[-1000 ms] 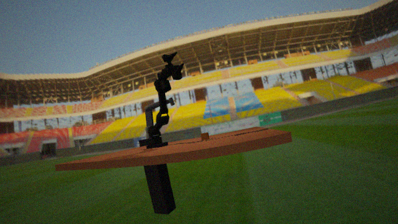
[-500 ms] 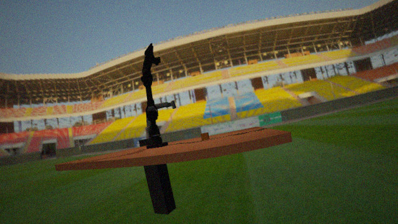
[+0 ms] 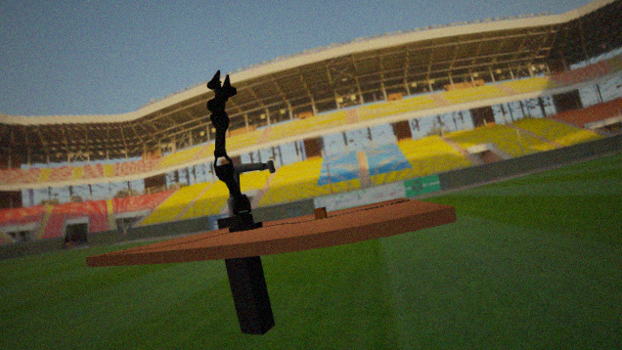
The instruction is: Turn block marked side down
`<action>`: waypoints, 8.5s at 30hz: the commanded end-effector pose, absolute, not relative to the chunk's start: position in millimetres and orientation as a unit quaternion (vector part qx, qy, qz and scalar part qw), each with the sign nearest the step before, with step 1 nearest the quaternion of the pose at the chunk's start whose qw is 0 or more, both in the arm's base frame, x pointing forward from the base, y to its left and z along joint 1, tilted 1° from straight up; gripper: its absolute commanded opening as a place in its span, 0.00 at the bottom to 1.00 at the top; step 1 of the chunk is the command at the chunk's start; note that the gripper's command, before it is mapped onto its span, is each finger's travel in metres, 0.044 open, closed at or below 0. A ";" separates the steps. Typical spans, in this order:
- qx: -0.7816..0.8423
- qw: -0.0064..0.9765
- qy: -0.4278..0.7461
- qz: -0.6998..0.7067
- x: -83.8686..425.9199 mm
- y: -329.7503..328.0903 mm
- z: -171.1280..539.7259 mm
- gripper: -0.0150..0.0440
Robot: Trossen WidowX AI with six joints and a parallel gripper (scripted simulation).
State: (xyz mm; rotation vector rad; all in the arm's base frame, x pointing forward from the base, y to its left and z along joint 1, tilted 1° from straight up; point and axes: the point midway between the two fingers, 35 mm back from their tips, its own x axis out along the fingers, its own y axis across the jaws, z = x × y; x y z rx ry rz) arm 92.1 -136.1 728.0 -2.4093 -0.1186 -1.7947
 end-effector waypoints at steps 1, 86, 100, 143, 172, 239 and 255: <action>-0.783 -0.043 -0.037 -0.620 60.7 -77.6 739.1 1.00; 0.071 -0.715 -0.693 -0.063 388.8 86.2 100.4 1.00; 0.071 -0.715 -0.693 -0.063 388.4 86.3 85.1 1.00; 0.071 -0.715 -0.693 -0.063 389.5 86.0 48.3 0.53; 0.069 -0.736 -0.670 -0.065 390.4 86.7 76.0 0.25; 0.036 -0.947 -0.306 -0.089 392.6 87.5 37.5 0.25; 0.030 -0.967 -0.235 -0.090 382.9 84.7 42.1 0.25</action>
